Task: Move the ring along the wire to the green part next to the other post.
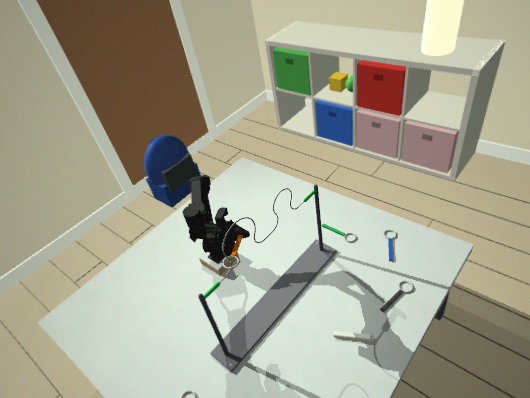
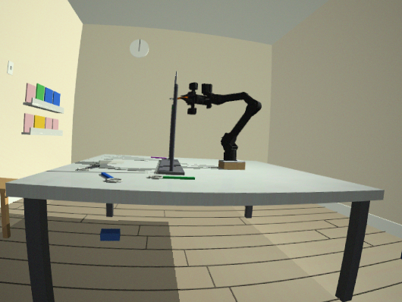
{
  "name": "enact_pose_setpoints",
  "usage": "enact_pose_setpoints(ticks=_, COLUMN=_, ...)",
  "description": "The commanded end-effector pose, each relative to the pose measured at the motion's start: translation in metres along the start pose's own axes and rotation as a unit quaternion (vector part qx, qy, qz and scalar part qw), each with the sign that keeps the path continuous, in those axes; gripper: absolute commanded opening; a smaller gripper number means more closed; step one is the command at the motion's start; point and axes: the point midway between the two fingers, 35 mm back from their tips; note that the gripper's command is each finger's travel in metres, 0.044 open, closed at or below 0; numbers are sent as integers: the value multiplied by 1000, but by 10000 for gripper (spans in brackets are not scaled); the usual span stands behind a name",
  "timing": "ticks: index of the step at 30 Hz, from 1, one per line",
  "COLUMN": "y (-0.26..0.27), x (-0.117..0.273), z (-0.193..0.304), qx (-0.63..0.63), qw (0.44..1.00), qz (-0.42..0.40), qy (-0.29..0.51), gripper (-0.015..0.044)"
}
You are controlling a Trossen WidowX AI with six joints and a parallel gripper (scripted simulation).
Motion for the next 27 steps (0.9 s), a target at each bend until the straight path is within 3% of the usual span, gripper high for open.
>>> enact_pose_setpoints(ticks=1, y=14, x=1, z=0, qx=-38, qw=999, qz=-21, qy=2, gripper=-150)
enact_pose_setpoints(ticks=16, y=56, x=6, z=-12, qx=-156, qw=984, qz=-84, qy=0, gripper=-150)
enact_pose_setpoints(ticks=27, y=68, x=10, z=-19, qx=-171, qw=981, qz=-89, qy=1, gripper=-150)
Point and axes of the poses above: the point midway between the two fingers, 35 mm back from their tips, its own x axis back along the fingers, its own y axis across the jaws, z = x × y, and after that the axes turned 4 degrees about x, right-handed
